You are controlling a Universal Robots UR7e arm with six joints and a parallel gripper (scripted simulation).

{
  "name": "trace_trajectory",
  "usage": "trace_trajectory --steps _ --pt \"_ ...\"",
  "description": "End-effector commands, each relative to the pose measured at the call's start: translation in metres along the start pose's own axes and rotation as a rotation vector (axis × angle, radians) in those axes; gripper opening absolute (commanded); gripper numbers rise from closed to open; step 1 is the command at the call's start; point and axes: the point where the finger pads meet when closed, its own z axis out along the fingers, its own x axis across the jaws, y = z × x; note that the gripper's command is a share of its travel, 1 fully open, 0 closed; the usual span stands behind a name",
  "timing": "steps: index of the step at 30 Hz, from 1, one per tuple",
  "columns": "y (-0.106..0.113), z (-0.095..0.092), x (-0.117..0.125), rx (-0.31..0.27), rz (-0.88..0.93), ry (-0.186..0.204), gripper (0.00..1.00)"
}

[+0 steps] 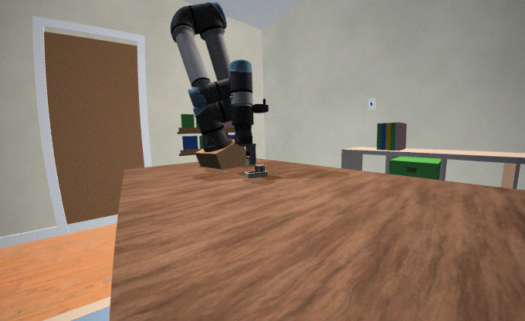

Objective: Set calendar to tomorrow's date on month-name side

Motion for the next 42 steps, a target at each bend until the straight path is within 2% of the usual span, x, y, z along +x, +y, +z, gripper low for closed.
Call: trace_trajectory --steps 1,14,42 --pt "-0.001 0.000 -0.001 0.001 0.000 0.000 0.57" --pt "-0.001 0.003 -0.003 0.001 -0.001 -0.004 0.57" --pt "0.000 0.022 -0.003 0.001 0.000 -0.004 0.57"
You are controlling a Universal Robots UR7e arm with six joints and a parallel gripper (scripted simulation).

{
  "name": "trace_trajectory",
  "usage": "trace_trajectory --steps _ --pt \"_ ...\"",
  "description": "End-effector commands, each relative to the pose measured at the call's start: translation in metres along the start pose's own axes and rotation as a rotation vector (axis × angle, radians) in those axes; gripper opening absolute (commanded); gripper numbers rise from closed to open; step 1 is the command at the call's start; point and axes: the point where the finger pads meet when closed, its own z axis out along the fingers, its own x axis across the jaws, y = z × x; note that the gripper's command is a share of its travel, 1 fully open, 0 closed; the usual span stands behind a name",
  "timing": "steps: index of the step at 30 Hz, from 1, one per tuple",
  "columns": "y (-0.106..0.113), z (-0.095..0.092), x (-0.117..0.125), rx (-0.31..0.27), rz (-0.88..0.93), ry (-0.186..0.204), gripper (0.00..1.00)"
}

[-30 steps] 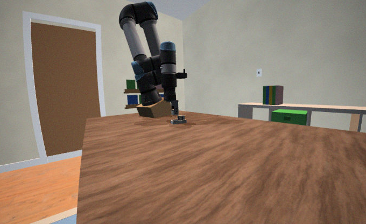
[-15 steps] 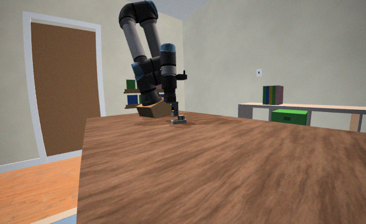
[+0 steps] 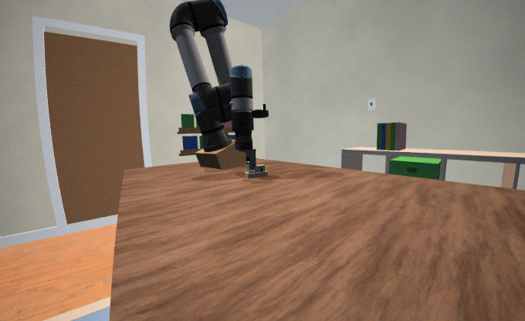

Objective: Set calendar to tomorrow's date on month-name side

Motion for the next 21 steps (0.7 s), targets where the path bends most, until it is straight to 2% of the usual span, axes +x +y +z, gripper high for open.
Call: trace_trajectory --steps 1,21 --pt "0.0000 0.0038 -0.0012 0.000 0.000 0.000 0.57" --pt "-0.0001 0.0053 -0.0002 0.000 0.000 0.003 0.57"
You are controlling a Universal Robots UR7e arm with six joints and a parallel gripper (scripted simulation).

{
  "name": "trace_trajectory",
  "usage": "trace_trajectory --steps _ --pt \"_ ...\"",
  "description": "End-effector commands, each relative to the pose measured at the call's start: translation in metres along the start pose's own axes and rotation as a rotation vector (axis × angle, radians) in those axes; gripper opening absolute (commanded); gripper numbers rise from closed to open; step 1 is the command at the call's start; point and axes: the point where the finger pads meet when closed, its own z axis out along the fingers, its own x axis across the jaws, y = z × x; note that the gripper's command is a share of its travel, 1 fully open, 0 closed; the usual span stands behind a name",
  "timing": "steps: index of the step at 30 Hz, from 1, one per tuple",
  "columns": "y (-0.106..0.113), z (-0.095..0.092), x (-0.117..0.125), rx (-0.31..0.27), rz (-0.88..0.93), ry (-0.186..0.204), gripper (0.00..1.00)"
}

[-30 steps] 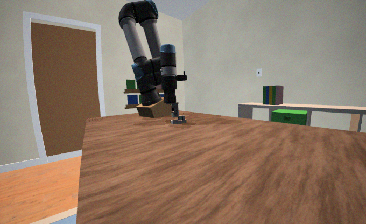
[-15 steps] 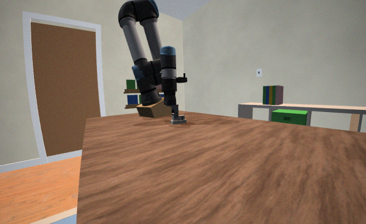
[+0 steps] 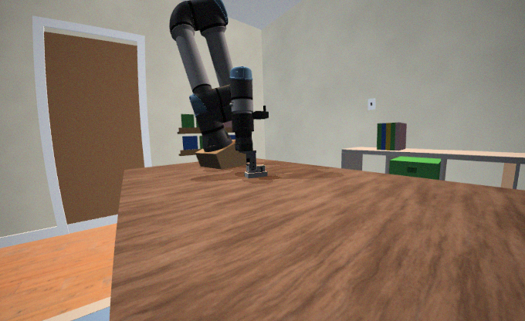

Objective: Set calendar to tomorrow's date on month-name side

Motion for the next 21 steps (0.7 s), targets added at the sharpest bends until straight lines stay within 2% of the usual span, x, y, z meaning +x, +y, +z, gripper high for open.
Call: trace_trajectory --steps 1,21 --pt "-0.0001 0.0007 -0.0019 0.001 0.000 -0.003 0.57" --pt "-0.0001 0.0025 -0.0027 0.001 0.000 -0.005 0.57"
